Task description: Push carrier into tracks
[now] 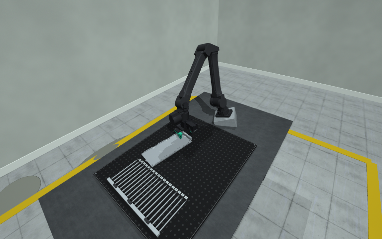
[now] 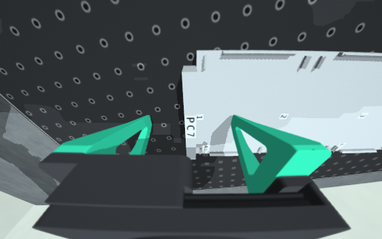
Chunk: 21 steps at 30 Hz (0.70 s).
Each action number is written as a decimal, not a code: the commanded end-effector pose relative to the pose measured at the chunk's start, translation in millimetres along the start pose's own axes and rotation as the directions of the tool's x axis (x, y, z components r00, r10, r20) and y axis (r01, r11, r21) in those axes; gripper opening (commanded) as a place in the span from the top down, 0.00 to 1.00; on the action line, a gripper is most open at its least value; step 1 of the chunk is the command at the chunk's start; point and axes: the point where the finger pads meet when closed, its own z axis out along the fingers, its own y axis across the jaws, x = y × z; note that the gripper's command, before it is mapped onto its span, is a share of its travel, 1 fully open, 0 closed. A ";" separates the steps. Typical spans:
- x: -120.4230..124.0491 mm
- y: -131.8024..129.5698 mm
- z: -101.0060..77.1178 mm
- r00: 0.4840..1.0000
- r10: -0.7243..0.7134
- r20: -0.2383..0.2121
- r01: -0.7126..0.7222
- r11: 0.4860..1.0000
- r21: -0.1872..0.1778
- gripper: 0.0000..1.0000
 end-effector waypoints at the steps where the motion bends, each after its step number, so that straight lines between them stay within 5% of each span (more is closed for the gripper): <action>1: 0.1 -13.3 -8.4 1.000 -0.003 0.004 0.002 1.000 0.031 0.00; 9: 0.1 -13.3 -8.4 1.000 -0.003 0.004 0.002 1.000 0.031 0.00; 10: 0.1 -13.3 -8.4 1.000 -0.003 0.004 0.002 1.000 0.031 1.00; 21: 0.1 -13.3 -8.4 1.000 -0.003 0.004 0.002 1.000 0.031 1.00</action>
